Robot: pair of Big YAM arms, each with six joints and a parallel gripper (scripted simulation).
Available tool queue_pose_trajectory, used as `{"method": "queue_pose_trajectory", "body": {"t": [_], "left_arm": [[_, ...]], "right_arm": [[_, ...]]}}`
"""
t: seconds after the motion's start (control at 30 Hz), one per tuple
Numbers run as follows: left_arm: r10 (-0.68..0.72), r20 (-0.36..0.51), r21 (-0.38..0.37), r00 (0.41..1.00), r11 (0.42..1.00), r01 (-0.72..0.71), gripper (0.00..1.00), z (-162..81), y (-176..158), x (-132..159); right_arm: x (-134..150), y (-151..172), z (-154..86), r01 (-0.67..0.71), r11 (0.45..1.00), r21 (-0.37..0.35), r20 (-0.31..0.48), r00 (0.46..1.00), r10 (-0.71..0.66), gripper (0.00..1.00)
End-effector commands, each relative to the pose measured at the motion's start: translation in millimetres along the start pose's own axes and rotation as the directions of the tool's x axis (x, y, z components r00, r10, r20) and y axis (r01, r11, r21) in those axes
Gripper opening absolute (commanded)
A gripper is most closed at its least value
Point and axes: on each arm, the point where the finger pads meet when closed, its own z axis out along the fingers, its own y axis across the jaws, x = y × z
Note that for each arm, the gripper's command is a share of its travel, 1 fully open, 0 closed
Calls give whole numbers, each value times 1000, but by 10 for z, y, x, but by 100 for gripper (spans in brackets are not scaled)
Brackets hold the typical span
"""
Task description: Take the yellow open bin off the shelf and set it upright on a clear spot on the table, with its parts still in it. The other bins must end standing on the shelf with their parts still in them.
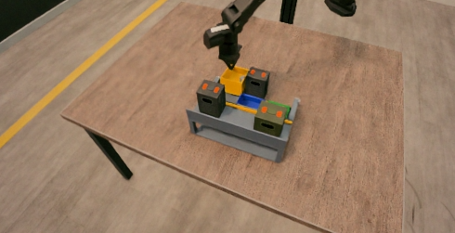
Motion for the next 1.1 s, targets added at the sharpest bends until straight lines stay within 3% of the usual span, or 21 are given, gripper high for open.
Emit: {"method": "queue_pose_trajectory", "body": {"t": [0.0, 0.43, 0.57, 0.6, 1.07], "left_arm": [[-14, 18, -24, 1000, 1000, 14, 0, -31, 218, -43], [-15, 20, -27, 1000, 1000, 16, 0, 21, 237, -42], [-11, 32, -43, 999, 999, 12, 0, -98, 254, -106], [1, 37, -52, 999, 999, 1, 43, -287, 157, -170], [-10, 46, -60, 999, 998, 12, 43, -250, 239, -193]], "right_arm": [[-138, -33, -66, -11, 1000, 7, 42, 999, 11, 100], [-138, -33, -66, -11, 1000, 7, 42, 999, 11, 100], [-138, -33, -66, -11, 1000, 7, 42, 999, 11, 100], [-138, -33, -66, -11, 1000, 7, 42, 999, 11, 100], [-138, -33, -66, -11, 1000, 7, 42, 999, 11, 100]]}}
